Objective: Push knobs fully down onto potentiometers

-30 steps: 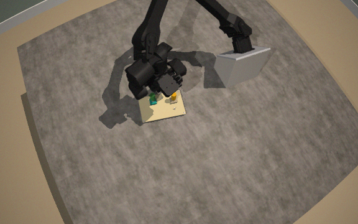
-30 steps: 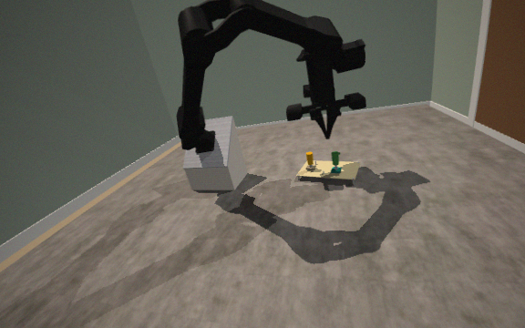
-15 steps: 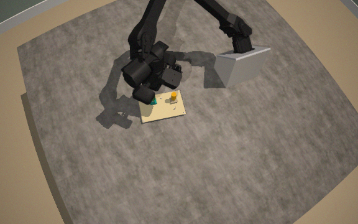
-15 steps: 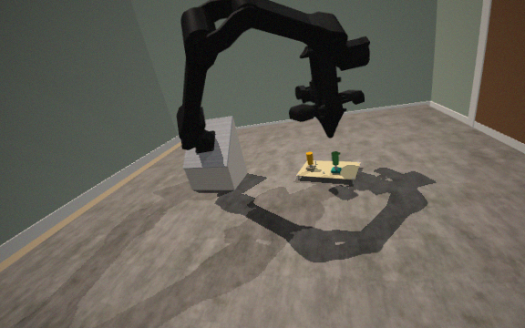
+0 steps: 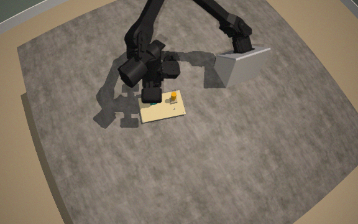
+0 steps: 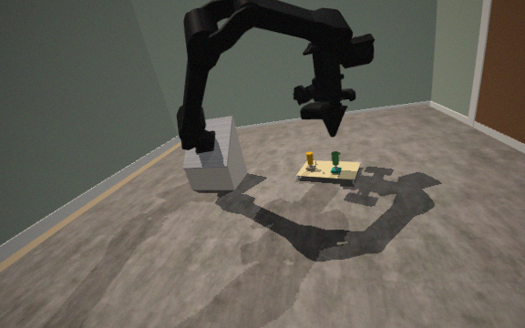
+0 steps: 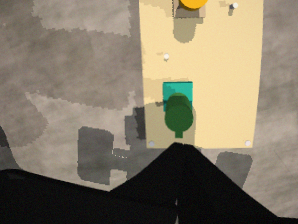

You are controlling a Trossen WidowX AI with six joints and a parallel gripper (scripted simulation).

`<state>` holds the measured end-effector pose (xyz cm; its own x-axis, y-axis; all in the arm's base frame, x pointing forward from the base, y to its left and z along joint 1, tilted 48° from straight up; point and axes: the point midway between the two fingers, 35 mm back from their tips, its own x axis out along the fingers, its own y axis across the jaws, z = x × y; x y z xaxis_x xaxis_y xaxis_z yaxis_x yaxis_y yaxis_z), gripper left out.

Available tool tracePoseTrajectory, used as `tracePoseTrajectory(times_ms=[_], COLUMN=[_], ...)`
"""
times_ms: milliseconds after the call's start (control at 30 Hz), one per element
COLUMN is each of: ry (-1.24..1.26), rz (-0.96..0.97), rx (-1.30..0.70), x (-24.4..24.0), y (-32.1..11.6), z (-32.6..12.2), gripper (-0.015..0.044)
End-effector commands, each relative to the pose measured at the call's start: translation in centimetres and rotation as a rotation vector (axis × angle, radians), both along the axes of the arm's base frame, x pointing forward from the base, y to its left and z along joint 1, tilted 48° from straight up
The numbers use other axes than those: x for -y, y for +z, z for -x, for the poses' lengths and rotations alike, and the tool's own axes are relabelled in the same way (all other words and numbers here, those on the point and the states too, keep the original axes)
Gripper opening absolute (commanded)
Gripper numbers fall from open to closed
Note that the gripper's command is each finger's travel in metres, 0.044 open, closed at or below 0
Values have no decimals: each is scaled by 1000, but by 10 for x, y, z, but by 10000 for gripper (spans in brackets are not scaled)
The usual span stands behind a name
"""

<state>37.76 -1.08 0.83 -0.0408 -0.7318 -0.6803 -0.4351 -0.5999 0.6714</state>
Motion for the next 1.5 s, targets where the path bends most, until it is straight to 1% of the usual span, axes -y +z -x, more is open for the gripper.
tracePoseTrajectory(times_ms=[0,100,200,833,1467], ry=[36,36,36,36,36], rz=[2,3,4,5,5], rx=[-41,-41,-41,-41,-41], x=[0,2,15,30,32], y=[0,-1,-13,-26,-28], z=[-2,-2,-1,0,0], gripper=[0,0,0,0,0])
